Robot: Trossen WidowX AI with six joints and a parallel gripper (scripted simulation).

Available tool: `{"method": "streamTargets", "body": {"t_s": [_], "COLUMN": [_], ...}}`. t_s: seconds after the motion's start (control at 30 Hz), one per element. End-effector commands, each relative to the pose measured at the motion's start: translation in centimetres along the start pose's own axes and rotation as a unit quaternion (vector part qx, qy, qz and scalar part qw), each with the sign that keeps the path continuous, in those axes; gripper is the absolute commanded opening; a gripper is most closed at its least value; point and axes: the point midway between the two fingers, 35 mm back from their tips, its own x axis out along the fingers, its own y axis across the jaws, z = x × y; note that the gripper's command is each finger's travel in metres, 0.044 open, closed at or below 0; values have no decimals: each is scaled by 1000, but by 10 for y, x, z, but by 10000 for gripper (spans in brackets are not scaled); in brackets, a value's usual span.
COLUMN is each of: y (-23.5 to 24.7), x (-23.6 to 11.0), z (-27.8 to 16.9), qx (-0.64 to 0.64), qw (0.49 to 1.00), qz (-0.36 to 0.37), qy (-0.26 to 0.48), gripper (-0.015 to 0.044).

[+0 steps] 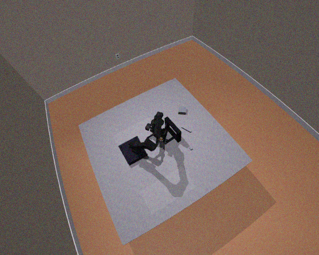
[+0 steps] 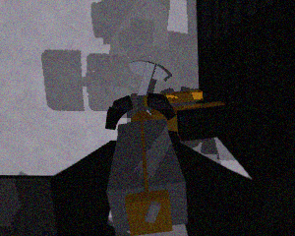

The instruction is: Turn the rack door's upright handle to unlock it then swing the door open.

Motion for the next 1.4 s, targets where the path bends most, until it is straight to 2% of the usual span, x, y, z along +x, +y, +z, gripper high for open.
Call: {"method": "streamTargets", "body": {"t_s": [0.0,0.77,1.37], "y": [7,48,77], "x": [0,0,0], "z": [3,22,49], "qx": [37,201,340], "qw": [999,980,940], "qz": [-2,-1,0], "qy": [-1,-2,-3], "gripper": [26,26,26]}}
